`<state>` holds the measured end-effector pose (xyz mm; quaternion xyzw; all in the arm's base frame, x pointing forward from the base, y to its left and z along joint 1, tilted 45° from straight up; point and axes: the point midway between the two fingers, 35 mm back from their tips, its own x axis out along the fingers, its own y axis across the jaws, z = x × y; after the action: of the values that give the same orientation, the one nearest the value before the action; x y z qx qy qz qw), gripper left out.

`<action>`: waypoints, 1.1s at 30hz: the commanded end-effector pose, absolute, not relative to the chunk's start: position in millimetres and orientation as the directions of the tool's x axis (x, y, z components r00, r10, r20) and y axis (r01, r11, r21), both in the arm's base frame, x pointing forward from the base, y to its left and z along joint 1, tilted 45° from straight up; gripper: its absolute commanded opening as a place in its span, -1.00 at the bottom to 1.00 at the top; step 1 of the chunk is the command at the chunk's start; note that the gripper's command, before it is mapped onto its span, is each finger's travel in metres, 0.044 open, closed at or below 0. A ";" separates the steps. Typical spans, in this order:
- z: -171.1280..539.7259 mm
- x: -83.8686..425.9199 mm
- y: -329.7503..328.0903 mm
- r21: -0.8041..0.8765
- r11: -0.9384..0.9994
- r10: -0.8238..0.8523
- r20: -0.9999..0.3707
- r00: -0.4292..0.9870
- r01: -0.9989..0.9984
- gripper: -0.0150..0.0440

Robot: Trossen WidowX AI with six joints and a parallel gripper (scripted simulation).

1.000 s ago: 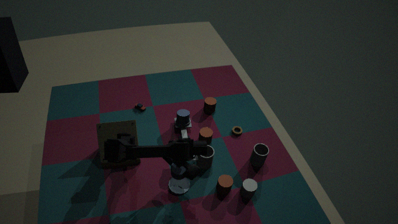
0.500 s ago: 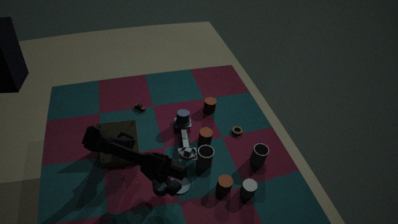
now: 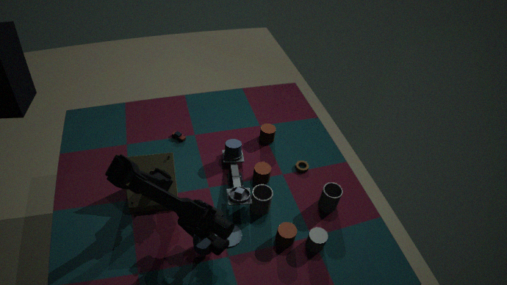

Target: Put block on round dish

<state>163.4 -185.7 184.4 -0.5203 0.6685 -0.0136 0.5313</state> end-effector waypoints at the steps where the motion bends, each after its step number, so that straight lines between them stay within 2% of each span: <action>1: 181.0 164.9 -188.0 -0.570 0.454 -0.708 -0.697 0.111 -0.685 -0.49; 16: 166.2 167.3 -203.1 -0.570 0.453 -0.709 -0.696 0.111 -0.685 -0.49; 33: 178.3 166.4 -193.0 -0.577 0.455 -0.711 -0.694 0.113 -0.679 1.00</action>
<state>166.0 -198.6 171.8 -0.5220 0.6667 -0.0140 0.5319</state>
